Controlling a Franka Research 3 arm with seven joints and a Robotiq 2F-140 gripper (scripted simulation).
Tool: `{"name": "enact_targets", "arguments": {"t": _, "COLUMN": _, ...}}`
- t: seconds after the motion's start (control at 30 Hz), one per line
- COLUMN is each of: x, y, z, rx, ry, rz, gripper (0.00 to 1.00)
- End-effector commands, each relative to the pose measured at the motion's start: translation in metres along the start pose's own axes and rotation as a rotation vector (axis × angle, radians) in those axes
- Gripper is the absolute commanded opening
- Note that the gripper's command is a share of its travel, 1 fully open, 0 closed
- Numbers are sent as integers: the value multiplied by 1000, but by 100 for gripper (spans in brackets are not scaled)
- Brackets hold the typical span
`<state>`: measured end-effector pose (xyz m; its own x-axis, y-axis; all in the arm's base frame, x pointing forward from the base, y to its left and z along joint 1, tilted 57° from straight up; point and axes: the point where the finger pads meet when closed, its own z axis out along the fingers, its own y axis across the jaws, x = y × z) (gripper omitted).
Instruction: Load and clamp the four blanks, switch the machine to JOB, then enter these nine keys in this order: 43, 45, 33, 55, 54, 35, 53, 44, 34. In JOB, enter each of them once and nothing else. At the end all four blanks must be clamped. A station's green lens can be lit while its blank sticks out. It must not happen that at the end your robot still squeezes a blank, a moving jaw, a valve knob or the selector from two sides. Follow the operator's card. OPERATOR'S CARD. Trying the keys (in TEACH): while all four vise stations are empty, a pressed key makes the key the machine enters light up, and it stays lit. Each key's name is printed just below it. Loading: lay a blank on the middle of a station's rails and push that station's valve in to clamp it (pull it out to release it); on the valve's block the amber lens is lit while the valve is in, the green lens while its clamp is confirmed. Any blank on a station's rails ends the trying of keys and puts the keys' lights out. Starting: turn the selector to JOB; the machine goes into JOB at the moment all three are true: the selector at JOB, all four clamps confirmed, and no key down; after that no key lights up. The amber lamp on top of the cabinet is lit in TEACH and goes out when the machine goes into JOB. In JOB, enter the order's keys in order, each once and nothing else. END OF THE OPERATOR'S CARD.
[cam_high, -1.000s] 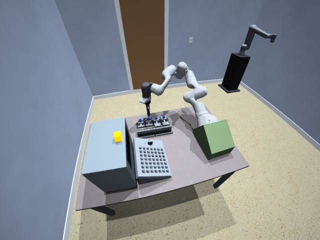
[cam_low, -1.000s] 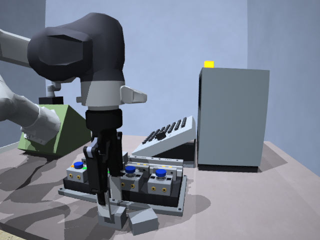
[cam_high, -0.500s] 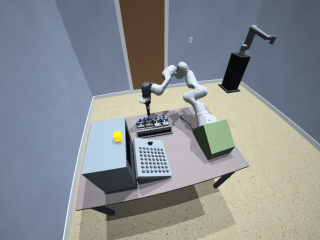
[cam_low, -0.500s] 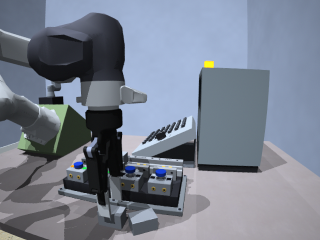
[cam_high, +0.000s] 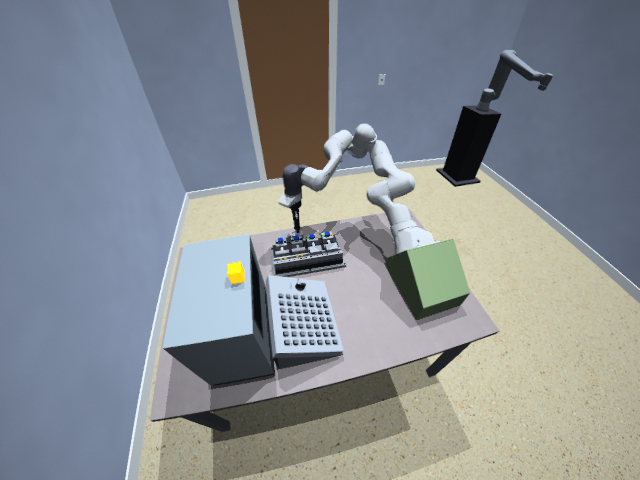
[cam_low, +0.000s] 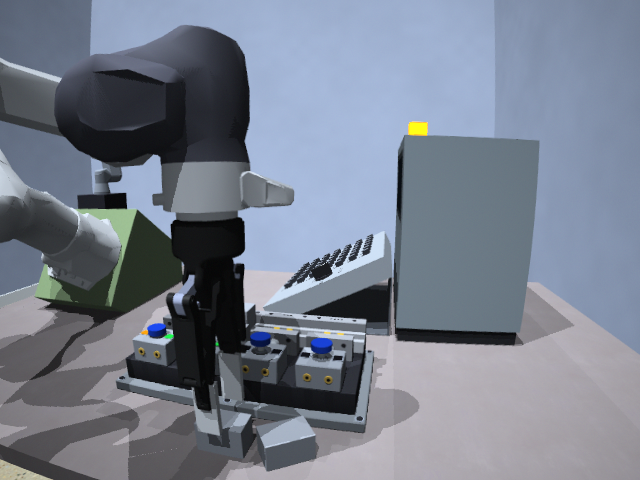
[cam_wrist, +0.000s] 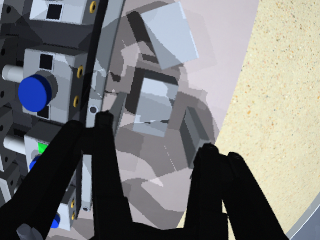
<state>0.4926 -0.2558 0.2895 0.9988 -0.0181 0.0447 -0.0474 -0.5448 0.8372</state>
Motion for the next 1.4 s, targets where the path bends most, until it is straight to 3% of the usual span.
{"name": "enact_targets", "arguments": {"t": 0.0, "x": -1, "y": 1, "z": 1, "rx": -2, "ry": -1, "rz": 4, "gripper": 40}}
{"name": "enact_targets", "arguments": {"t": 1.37, "x": -1, "y": 1, "z": 12, "rx": -2, "ry": -1, "rz": 4, "gripper": 40}}
